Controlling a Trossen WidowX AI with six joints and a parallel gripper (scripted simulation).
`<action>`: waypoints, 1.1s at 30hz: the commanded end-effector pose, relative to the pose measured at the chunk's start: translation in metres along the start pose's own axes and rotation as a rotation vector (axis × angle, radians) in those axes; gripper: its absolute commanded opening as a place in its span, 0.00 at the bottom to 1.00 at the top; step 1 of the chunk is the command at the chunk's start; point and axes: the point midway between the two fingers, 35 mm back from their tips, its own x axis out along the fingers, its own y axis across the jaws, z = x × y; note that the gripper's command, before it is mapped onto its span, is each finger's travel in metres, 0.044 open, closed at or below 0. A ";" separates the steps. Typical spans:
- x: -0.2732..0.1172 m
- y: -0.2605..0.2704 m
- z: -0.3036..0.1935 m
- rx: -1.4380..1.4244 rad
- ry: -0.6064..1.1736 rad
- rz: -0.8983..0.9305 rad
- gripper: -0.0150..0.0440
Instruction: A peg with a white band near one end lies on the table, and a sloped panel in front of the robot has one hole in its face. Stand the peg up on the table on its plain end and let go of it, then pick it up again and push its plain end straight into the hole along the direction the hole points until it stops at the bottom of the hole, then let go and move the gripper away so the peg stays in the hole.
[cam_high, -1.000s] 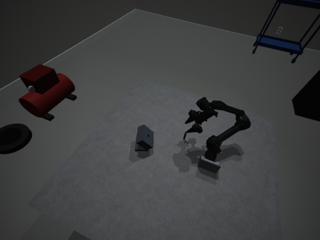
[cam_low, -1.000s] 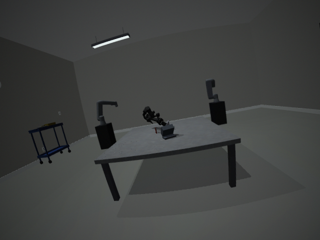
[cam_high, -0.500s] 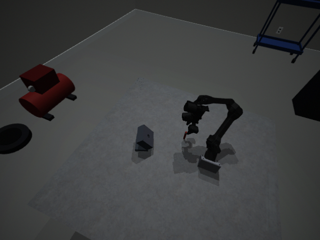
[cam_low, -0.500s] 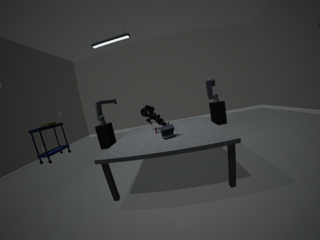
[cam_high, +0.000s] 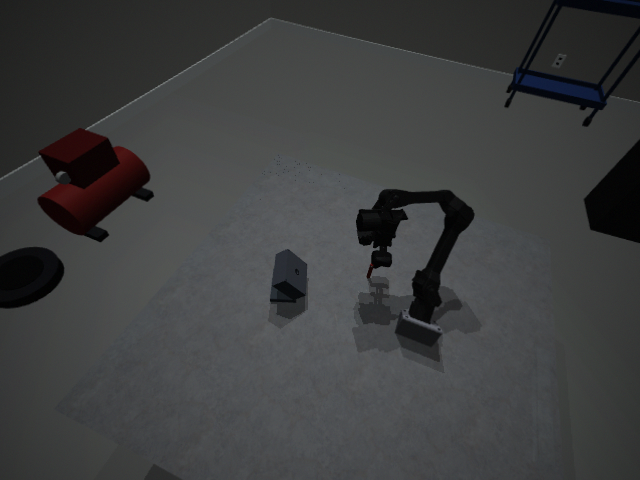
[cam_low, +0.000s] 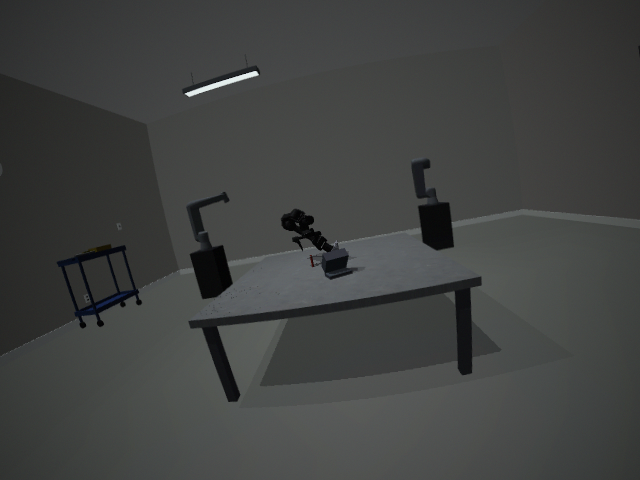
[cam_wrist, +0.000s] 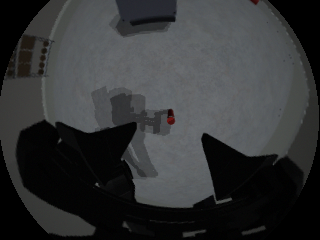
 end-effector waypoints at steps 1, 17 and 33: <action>0.005 -0.001 0.001 0.026 0.021 -0.014 1.00; 0.029 -0.001 0.001 0.086 0.061 -0.031 1.00; 0.056 -0.002 0.001 0.086 0.059 -0.029 1.00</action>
